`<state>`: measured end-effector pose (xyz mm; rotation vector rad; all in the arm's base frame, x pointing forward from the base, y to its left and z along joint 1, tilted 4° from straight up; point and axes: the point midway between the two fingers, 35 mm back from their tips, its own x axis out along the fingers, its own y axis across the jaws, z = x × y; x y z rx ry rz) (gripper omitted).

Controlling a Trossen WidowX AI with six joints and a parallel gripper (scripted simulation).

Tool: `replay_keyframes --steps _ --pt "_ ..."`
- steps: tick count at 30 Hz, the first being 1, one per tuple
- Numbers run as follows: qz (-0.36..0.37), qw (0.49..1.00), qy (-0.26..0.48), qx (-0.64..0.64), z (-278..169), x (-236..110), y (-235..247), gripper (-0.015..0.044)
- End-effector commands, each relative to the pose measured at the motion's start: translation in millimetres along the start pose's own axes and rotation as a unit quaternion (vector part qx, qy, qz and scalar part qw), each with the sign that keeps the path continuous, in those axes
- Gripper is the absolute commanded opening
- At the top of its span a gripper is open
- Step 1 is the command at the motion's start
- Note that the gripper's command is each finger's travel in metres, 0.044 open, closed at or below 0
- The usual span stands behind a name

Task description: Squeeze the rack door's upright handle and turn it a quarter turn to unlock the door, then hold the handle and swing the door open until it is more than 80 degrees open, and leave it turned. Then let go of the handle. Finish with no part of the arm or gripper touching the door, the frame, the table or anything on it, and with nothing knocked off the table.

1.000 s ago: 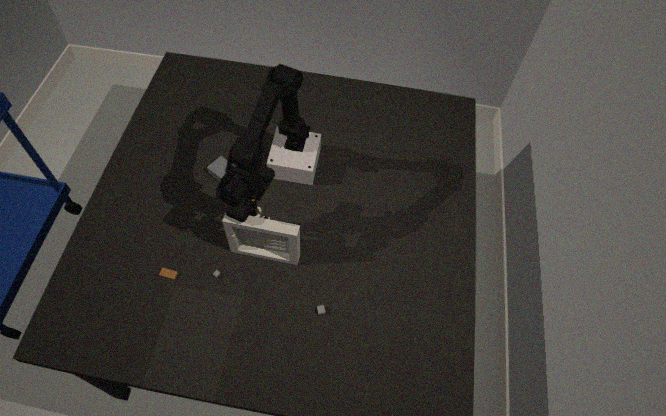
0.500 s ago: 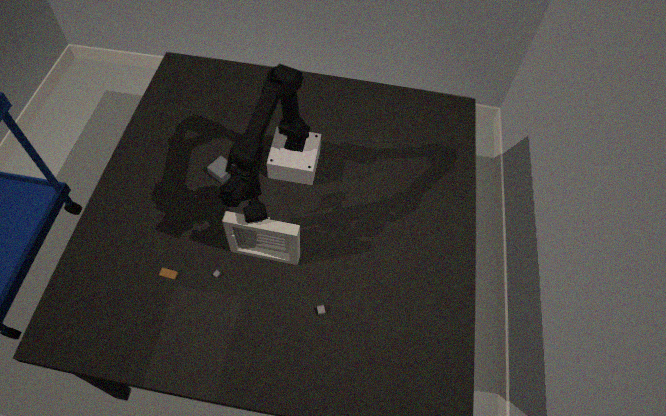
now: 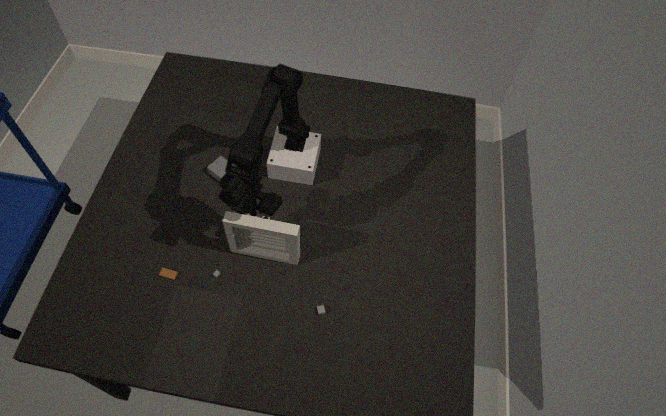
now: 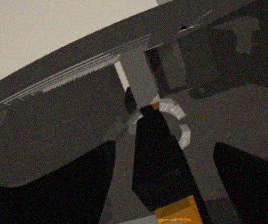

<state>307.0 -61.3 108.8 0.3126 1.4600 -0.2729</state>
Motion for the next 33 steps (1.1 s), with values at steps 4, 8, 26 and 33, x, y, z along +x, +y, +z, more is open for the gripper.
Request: replay_keyframes --steps 4,8,26,33 --pt "0.002 0.984 0.001 -0.18 -0.3 0.6 0.6 0.029" --pt "0.002 0.961 0.0 -0.276 -0.3 0.6 0.6 0.029" --pt "0.002 0.748 -0.001 -0.664 -0.4 0.6 0.7 0.029" --pt "0.002 0.622 -0.001 -0.783 -0.4 0.7 0.7 0.029"
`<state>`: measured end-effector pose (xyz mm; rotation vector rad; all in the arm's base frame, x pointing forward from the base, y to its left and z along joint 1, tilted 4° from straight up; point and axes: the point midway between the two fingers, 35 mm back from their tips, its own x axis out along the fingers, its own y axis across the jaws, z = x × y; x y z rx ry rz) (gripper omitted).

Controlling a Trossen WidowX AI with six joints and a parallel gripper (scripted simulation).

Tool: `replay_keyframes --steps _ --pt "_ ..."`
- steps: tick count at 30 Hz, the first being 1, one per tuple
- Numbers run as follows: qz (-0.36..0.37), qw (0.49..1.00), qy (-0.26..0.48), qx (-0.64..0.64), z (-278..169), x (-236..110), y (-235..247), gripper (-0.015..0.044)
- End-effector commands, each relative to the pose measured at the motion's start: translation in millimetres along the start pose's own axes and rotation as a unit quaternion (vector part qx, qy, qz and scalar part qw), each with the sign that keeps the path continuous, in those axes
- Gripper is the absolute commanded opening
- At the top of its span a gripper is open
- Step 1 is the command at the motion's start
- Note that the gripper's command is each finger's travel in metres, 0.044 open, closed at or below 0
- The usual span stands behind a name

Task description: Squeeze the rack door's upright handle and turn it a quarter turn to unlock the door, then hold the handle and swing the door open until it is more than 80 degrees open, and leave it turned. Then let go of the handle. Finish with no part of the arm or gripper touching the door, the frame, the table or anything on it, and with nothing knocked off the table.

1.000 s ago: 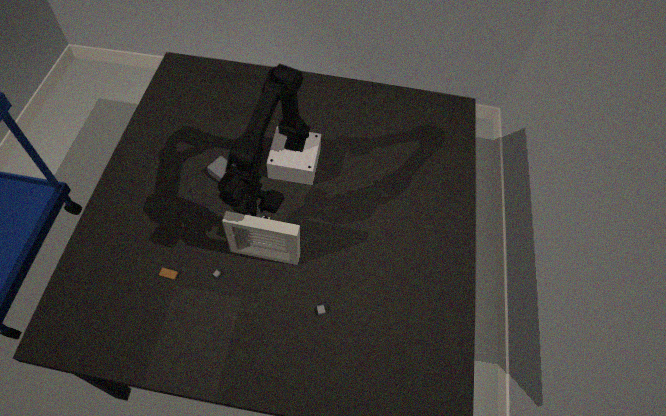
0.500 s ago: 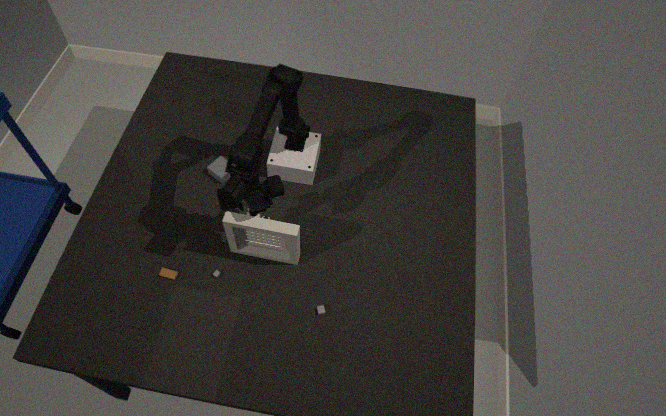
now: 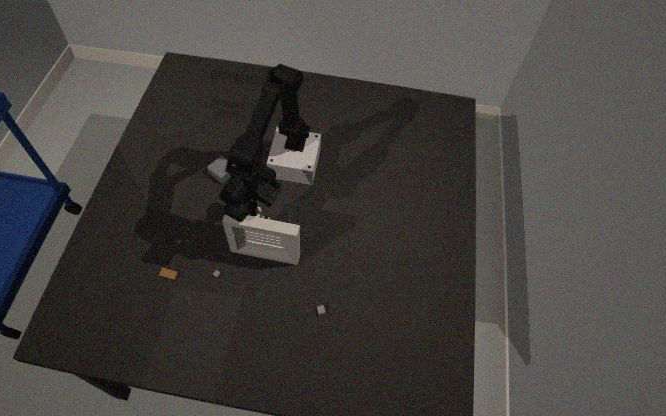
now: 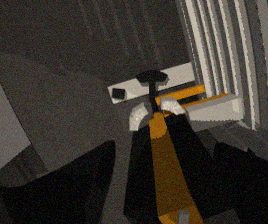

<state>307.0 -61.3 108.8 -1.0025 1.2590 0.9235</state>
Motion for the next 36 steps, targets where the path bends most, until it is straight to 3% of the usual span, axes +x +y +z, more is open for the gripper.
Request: replay_keyframes --steps 1,7,14,22,31,36 --pt "0.001 0.994 -0.002 -0.106 0.7 0.6 0.3 0.029" --pt "0.0 0.972 -0.002 -0.236 0.7 0.7 0.3 0.029" --pt "0.0 0.971 -0.002 -0.24 0.7 0.7 0.3 0.029" --pt "0.0 0.971 -0.002 -0.24 0.7 0.7 0.3 0.008" --pt "0.0 0.971 -0.002 -0.24 0.7 0.7 0.3 0.002" --pt "0.0 0.972 -0.002 -0.233 0.8 0.6 0.9 0.0018"
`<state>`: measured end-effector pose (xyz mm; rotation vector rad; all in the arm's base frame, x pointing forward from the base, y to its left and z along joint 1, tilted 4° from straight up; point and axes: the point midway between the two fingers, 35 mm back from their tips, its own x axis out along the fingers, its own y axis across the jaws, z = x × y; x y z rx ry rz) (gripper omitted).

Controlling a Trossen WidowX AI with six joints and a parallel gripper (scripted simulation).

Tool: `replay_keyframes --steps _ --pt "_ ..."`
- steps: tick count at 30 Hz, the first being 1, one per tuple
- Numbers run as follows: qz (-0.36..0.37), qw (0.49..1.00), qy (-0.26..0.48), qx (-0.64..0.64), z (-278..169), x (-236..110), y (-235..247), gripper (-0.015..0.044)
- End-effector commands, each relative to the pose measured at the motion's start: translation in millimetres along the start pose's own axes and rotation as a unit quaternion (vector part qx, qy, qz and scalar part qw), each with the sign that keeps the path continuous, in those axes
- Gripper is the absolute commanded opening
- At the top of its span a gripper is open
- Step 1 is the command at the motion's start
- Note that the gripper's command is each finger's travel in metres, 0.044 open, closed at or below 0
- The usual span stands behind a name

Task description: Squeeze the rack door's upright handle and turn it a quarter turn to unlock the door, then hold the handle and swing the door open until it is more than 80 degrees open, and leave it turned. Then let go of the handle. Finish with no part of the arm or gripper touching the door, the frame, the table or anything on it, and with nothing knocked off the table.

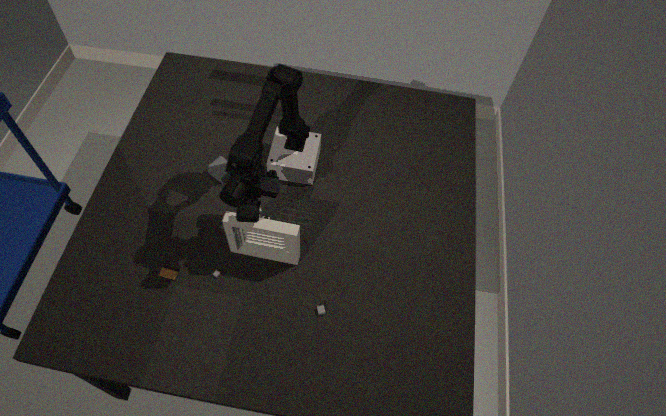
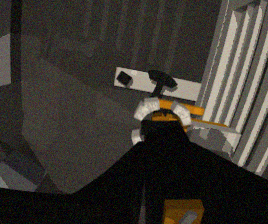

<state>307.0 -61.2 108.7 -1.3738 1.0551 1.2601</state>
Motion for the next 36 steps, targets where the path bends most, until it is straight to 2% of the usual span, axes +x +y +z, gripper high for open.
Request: replay_keyframes --steps 1,17,36 --pt "0.0 1.0 -0.002 0.014 1 1 1 0.0018" --pt "0.001 0.984 -0.002 0.178 11 1 13 0.0018" --pt "0.002 0.939 -0.003 0.344 35 1 37 0.0018"
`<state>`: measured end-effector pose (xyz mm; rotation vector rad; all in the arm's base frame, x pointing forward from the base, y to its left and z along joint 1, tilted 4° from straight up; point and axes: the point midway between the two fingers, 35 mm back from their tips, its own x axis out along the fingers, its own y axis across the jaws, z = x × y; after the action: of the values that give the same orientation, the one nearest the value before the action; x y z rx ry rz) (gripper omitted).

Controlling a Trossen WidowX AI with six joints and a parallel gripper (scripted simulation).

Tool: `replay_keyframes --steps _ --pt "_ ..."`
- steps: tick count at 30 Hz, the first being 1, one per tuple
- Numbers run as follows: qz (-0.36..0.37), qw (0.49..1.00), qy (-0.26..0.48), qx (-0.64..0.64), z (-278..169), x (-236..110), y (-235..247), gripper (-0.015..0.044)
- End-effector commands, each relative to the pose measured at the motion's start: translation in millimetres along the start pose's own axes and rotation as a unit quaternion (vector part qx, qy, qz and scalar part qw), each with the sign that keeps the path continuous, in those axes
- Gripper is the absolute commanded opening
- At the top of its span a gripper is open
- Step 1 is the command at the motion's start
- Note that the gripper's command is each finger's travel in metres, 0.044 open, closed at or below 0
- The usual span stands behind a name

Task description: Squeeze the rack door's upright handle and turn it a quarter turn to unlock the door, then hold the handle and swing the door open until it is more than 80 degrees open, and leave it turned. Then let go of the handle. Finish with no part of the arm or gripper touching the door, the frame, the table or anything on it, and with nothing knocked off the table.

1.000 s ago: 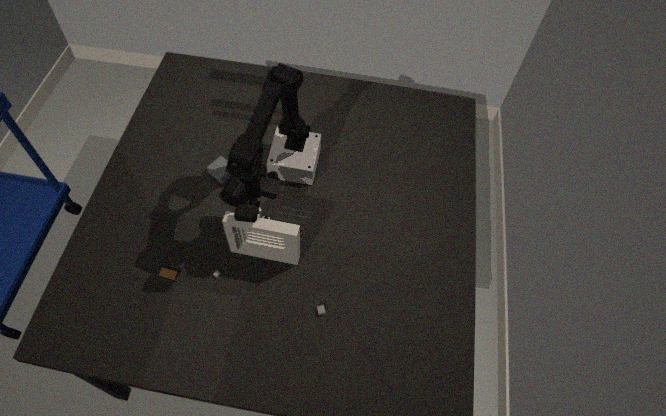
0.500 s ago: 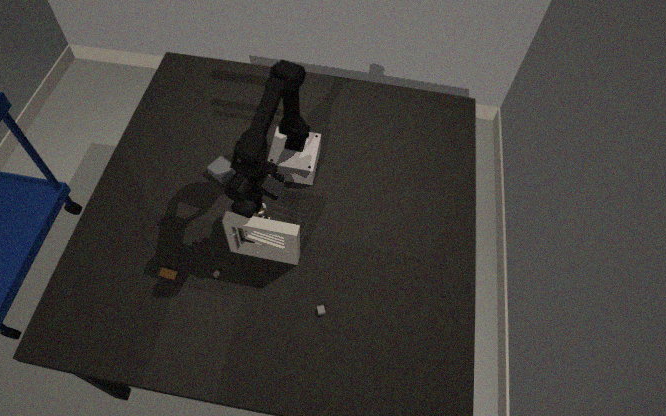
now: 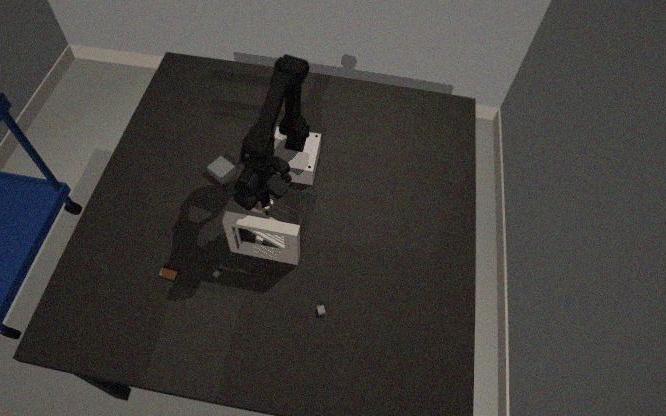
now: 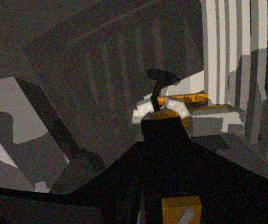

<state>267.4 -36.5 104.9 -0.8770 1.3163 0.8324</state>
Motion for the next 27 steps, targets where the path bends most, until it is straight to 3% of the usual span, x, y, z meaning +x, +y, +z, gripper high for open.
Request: replay_keyframes --steps 1,27 --pt "-0.005 0.999 -0.002 0.046 3 1 6 0.0018" --pt "-0.003 0.973 -0.004 0.232 29 1 51 0.0018"
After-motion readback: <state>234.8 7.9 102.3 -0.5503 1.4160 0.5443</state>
